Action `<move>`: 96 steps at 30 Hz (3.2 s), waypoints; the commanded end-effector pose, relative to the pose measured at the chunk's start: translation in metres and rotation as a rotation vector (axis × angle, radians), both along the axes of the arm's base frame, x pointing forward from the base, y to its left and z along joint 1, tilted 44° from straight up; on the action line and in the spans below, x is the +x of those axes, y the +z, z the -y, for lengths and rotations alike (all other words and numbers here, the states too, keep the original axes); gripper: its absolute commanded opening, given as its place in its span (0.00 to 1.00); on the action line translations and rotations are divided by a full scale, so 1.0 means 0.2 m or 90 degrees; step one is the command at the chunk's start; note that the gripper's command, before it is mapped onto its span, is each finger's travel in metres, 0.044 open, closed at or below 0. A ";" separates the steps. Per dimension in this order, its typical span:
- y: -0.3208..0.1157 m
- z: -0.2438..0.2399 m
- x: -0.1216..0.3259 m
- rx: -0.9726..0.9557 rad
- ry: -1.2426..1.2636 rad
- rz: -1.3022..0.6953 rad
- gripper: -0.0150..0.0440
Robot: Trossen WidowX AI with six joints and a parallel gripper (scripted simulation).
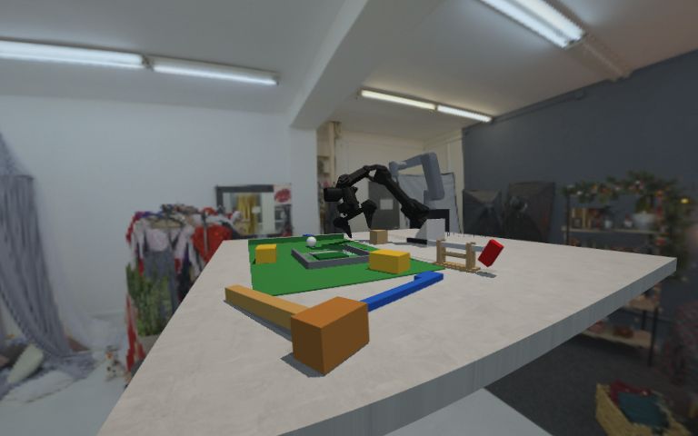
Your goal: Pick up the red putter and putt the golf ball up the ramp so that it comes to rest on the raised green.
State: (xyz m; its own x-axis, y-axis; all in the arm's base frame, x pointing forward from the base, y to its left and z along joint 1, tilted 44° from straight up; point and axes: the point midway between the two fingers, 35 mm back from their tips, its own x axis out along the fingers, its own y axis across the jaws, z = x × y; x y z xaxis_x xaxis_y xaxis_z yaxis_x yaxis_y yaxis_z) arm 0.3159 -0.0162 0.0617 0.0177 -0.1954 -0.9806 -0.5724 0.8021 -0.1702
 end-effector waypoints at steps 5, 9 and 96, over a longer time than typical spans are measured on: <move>-0.27 -0.41 -0.01 -0.040 0.237 -0.103 1.00; -0.45 -0.68 -0.10 -0.082 0.412 -0.169 1.00; -0.80 -1.03 -0.38 -0.166 0.688 -0.264 0.25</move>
State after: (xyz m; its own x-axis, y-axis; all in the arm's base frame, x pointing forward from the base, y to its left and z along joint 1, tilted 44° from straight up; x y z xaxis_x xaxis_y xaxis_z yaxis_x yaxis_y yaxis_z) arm 0.2391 0.1742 -0.1118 -0.0175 -0.4854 -0.8741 -0.9797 -0.1663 0.1120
